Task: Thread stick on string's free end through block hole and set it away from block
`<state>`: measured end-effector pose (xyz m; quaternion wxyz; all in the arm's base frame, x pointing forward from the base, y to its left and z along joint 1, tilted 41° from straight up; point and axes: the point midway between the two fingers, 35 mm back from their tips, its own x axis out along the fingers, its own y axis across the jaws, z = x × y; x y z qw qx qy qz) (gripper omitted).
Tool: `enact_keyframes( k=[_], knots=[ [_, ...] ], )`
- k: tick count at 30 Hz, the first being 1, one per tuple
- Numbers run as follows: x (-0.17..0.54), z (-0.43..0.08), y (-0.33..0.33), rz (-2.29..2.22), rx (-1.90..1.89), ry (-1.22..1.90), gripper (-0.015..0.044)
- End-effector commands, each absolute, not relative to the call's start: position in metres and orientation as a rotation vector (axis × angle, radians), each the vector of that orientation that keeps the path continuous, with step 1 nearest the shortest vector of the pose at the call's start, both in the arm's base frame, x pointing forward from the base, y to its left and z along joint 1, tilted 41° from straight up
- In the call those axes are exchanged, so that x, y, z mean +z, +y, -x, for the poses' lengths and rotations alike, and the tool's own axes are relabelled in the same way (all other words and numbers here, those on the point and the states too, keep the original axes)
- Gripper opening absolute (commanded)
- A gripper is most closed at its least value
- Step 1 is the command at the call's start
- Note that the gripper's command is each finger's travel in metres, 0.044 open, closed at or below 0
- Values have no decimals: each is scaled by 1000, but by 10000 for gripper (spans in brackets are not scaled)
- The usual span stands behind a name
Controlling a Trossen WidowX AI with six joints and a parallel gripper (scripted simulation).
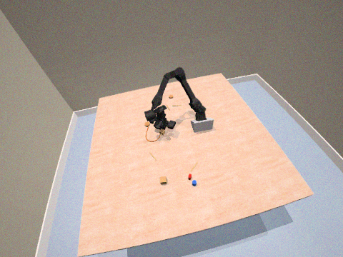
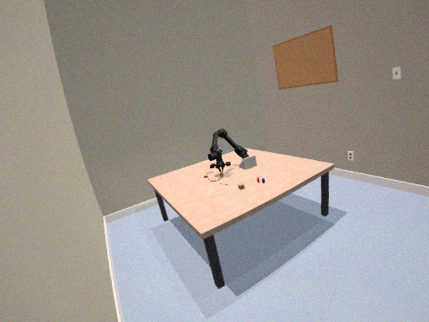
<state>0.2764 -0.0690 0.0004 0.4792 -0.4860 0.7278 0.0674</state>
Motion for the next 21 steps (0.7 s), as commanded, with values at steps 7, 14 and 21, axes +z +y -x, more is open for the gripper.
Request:
enact_keyframes(
  k=[7,14,21],
  knots=[
    [-1,-274,-71,1149,186,1705,0],
    [-1,-274,-72,1141,193,1690,0],
    [0,-274,-72,1141,194,1689,0]
  ],
)
